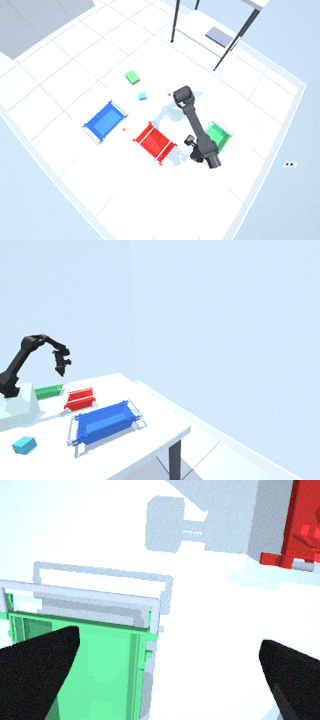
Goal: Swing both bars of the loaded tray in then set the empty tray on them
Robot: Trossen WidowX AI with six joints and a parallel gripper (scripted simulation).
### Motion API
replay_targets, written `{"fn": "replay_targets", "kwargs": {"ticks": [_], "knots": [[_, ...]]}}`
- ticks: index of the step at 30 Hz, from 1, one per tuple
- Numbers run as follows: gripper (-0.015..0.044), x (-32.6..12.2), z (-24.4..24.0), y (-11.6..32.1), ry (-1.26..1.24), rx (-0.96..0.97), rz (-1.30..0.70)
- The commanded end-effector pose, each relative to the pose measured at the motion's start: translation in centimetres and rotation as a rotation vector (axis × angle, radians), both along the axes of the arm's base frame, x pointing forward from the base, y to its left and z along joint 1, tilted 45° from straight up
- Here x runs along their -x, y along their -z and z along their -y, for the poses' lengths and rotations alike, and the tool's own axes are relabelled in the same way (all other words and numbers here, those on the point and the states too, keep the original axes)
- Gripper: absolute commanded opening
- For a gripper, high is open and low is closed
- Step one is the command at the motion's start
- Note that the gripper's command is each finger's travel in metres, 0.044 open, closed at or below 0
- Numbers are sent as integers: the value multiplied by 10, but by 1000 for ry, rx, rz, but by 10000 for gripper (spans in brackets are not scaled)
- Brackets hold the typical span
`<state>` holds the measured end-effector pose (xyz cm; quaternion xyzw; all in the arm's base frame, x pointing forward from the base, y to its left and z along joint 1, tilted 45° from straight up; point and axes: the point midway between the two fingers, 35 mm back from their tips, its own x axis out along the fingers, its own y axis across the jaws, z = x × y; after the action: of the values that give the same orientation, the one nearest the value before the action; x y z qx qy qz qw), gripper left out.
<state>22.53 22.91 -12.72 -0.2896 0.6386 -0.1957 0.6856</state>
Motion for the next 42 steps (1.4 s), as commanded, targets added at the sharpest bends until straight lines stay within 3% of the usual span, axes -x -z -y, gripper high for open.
{"fn": "replay_targets", "kwargs": {"ticks": [1, 11, 42], "knots": [[440, 60, 5, 36, 14, 4, -11], [440, 178, 62, 88, 37, 50, 0], [440, 171, 122, 150, 37, 52, 2]]}}
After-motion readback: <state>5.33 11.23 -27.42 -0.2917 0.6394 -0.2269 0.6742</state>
